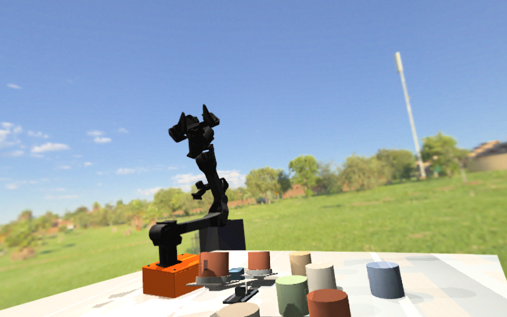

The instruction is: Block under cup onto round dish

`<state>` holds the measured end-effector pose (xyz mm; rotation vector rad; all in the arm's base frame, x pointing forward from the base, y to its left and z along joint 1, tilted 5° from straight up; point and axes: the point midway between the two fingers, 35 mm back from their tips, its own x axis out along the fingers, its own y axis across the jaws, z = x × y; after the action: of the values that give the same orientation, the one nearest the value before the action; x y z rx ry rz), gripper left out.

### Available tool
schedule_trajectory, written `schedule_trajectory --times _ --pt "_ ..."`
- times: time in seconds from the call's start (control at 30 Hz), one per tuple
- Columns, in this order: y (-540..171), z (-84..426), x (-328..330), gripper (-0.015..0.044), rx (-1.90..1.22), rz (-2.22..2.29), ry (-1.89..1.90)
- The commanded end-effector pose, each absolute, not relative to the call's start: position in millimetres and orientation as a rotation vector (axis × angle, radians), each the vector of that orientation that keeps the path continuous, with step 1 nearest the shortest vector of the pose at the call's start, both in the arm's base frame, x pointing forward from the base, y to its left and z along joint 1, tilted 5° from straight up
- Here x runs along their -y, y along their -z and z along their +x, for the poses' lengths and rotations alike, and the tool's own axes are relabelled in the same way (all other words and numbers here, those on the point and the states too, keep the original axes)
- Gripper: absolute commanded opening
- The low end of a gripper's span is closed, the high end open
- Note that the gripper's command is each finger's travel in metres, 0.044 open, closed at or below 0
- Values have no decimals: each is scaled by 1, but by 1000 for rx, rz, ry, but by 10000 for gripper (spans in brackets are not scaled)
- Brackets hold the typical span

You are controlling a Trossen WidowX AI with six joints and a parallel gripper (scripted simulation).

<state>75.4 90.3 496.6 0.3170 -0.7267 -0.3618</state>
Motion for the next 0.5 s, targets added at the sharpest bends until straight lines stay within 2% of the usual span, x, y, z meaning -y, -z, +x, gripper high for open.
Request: schedule_trajectory --times 0.0,0.03,0.47 --pt "-496 75 -89 426 725 318 362" --pt "-496 75 -87 440 719 321 364" --pt "-469 80 -28 440 536 368 380"
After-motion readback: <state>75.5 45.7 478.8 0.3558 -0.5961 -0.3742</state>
